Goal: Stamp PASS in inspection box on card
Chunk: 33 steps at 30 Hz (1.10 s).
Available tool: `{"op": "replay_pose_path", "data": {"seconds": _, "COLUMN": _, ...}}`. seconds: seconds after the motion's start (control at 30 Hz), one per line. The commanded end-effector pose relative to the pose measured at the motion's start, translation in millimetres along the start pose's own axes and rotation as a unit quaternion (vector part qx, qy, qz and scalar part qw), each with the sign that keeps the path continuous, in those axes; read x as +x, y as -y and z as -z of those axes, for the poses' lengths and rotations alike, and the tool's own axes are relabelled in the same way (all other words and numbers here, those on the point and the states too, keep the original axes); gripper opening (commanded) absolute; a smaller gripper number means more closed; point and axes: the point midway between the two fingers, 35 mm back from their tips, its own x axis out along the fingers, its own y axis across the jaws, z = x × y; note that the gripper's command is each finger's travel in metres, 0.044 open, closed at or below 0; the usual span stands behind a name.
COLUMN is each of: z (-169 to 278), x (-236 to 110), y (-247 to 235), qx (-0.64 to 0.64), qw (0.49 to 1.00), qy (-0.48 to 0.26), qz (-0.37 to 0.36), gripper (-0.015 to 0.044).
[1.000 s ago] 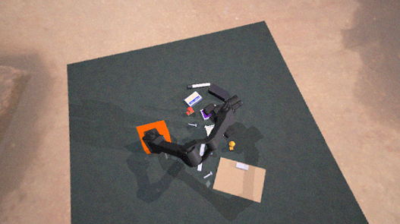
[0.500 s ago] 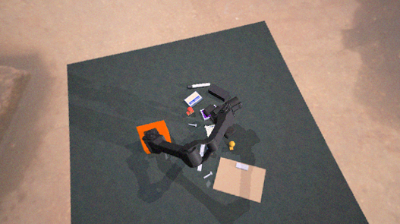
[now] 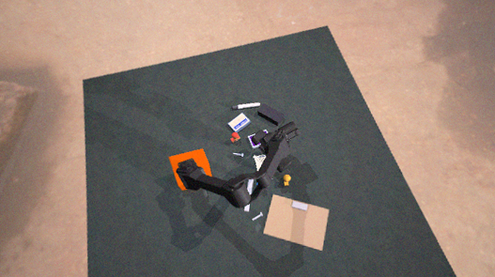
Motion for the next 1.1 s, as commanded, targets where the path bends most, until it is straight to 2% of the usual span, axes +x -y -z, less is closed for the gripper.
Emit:
{"op": "replay_pose_path", "data": {"seconds": 0.0, "z": 0.8, "x": 3.5, "y": -0.7, "qx": -0.003, "qw": 1.000, "qy": 0.000, "qz": 0.002, "gripper": 0.0000}}
{"op": "replay_pose_path", "data": {"seconds": 1.07, "z": 1.6, "x": 12.4, "y": -0.4, "qx": -0.003, "qw": 1.000, "qy": 0.000, "qz": 0.002, "gripper": 0.0000}}
